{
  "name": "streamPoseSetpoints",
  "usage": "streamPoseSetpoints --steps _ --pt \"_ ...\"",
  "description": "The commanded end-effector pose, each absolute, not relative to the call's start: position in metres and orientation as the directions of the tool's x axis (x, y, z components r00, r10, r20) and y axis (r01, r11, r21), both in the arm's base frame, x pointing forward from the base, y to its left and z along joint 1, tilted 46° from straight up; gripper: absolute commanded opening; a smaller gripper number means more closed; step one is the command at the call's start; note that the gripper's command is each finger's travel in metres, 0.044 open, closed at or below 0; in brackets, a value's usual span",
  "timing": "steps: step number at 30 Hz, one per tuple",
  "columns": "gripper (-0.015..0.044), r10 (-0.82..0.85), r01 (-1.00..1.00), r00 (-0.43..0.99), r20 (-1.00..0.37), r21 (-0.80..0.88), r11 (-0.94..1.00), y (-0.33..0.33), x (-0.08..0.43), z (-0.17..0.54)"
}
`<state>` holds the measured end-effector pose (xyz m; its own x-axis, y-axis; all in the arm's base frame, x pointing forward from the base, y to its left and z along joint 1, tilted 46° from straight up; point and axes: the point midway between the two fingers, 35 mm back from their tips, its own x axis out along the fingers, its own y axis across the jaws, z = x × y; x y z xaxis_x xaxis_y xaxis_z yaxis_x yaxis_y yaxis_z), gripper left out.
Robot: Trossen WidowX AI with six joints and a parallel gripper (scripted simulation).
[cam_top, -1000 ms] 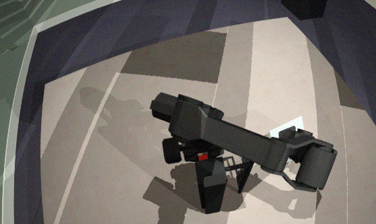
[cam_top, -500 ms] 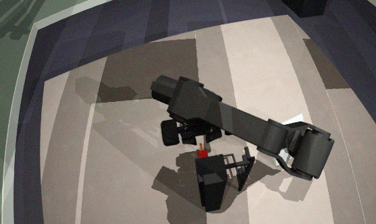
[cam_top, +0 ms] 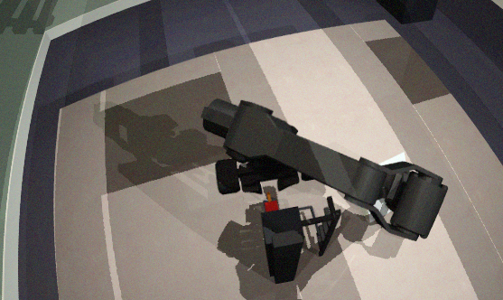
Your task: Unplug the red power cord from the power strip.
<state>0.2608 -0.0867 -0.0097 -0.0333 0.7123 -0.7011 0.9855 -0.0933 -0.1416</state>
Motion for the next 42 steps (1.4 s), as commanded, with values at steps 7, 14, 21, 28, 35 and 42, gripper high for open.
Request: streamPoseSetpoints --steps 7,14,21,28,35,42 --pt "0.0160 0.713 0.987 -0.032 -0.701 -0.136 -0.089 -0.079 0.264 0.000" --pt "0.0160 0.713 0.987 -0.032 -0.700 -0.136 -0.089 -0.071 0.266 0.008" --pt "0.0160 0.714 0.987 -0.032 -0.699 -0.136 -0.089 -0.063 0.267 0.016" --pt "0.0160 0.715 0.987 -0.032 -0.699 -0.136 -0.089 -0.058 0.268 0.021" --pt "0.0160 0.715 0.987 -0.032 -0.699 -0.136 -0.089 -0.057 0.267 0.021" --pt "0.0160 0.715 0.987 -0.032 -0.699 -0.136 -0.088 -0.051 0.267 0.015"
